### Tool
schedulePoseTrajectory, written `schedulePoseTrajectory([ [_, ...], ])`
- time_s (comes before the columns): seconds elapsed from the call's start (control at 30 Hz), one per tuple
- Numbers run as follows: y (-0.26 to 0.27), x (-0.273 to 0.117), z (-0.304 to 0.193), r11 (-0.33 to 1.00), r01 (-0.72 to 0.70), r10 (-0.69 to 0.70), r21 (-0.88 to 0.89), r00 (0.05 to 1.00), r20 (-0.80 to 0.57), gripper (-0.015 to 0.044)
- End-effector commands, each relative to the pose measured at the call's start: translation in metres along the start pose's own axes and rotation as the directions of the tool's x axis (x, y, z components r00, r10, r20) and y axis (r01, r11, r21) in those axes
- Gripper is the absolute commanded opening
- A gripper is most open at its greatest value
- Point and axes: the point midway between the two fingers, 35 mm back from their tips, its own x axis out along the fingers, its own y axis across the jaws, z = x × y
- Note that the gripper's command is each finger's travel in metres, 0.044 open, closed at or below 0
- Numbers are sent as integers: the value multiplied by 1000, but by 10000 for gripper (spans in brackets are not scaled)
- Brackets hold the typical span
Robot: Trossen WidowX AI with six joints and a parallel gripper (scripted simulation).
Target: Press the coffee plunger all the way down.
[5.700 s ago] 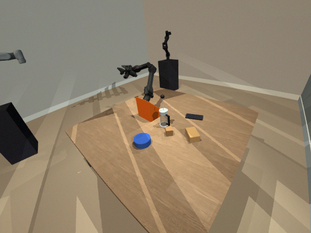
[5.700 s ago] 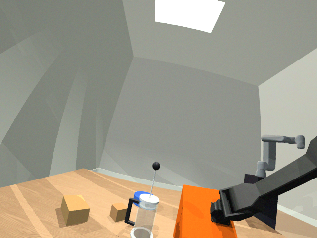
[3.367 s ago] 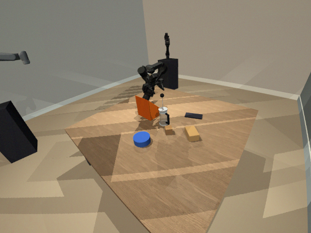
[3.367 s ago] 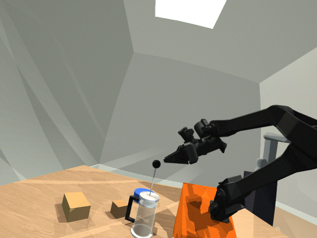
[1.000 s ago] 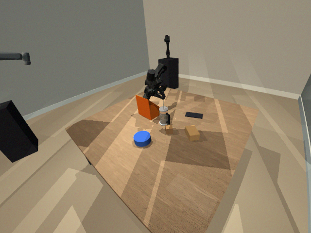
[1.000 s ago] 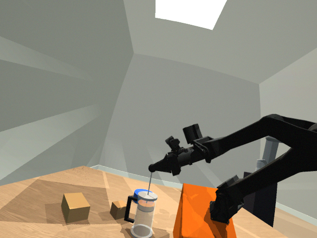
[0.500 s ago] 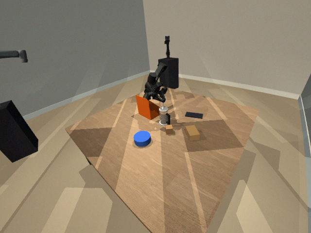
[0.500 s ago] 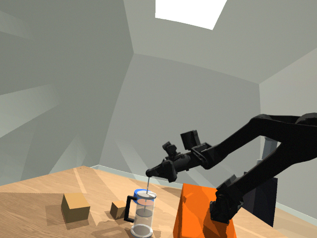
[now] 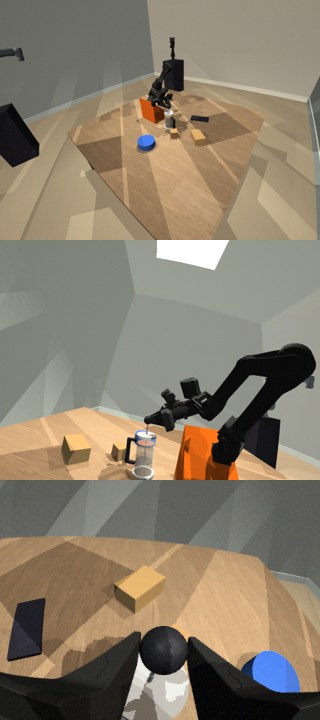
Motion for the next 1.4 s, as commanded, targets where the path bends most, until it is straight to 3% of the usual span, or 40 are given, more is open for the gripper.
schedulePoseTrajectory([
  [0.0,1,6,-20,999,1,1,44,999,-39,122],
  [1.37,-3,18,-12,999,0,1,33,1000,-24,122],
])
